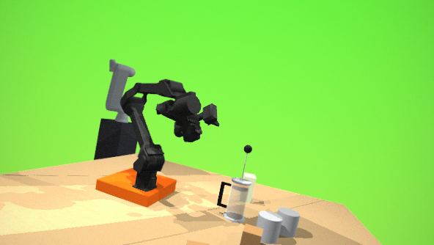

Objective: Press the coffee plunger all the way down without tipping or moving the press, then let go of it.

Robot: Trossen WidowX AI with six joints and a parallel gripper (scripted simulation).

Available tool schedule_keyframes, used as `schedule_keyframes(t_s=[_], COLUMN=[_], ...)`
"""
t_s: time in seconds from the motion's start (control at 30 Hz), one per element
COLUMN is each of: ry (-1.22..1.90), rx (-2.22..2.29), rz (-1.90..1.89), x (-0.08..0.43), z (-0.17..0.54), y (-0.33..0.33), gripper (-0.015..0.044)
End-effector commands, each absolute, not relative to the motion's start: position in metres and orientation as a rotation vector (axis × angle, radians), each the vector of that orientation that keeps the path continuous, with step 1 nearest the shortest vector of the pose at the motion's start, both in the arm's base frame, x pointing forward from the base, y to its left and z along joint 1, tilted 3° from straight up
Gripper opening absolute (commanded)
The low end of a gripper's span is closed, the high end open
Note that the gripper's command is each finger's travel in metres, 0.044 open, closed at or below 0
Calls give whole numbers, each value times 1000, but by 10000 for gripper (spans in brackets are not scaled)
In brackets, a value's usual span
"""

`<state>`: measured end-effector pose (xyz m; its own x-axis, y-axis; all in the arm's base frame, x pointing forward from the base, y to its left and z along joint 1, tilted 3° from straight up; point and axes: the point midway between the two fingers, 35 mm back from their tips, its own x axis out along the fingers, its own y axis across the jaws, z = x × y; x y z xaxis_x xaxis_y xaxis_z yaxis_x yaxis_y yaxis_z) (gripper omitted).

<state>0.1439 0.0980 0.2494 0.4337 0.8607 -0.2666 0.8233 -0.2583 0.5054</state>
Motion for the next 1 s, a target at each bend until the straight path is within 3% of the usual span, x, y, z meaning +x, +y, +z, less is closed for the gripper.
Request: schedule_keyframes(t_s=[0.0, 0.3, 0.57, 0.73, 0.97], ry=[1406, 1106, 607, 514, 513], rx=[2079, 1022, 27, -121, -121], rz=[85, 224, 300, 284, 281], x=[144, 186, 251, 260, 261], z=[248, 231, 286, 302, 256], y=[98, 88, 92, 95, 93], gripper=[426, 440, 440, 440, 440])
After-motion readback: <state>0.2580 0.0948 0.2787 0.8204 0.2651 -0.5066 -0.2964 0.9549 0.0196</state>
